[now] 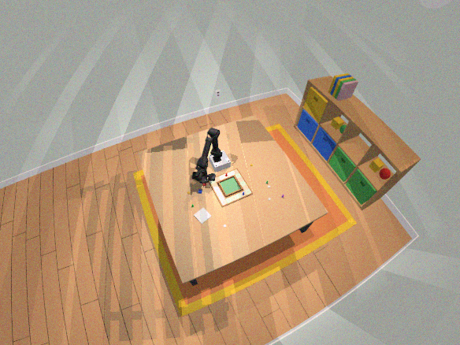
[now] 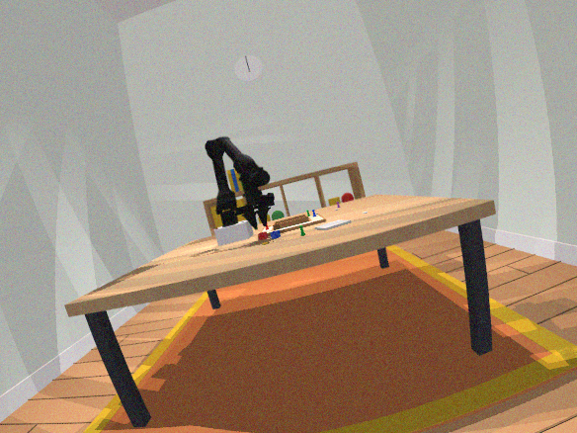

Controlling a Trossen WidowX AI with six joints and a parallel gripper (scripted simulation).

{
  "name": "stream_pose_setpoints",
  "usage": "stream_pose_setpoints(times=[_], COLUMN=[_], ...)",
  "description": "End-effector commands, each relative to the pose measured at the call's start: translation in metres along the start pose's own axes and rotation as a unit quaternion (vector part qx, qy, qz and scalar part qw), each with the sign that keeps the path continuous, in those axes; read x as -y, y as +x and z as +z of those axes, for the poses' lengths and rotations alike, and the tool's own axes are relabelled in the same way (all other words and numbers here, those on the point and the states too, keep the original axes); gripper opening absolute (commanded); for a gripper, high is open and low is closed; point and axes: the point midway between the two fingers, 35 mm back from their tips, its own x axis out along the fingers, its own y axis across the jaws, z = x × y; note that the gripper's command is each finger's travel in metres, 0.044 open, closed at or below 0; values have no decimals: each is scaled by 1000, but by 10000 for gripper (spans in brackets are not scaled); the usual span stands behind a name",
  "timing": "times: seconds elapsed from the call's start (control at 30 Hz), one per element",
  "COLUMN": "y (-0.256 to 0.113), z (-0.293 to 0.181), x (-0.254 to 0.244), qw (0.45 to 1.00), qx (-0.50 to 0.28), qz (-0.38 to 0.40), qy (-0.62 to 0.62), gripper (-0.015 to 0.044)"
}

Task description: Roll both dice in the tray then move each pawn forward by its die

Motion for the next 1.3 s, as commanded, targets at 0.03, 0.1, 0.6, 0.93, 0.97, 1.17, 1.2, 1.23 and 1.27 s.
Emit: stream_pose_setpoints(times=[0.03, 0.1, 0.6, 0.93, 0.97, 1.17, 1.2, 1.23, 1.27], y=[7, 11, 35, 36, 36, 33, 29, 24, 20], z=[-1, -1, -1, -1, -1, 2, 5, 7, 9], x=[-1, -1, -1, -1, -1, 1, 4, 6, 6], qw=[1000, 1000, 1000, 1000, 1000, 1000, 1000, 1000, 1000], qx=[-1, -1, -1, -1, -1, 7, 16, 21, 21], qz=[3, 3, 3, 3, 3, -1, -6, -9, -8], qy=[-2, -2, -2, -2, -2, -6, -12, -15, -15], gripper=[275, 275, 275, 104, 97, 0, 0, 0, 0])
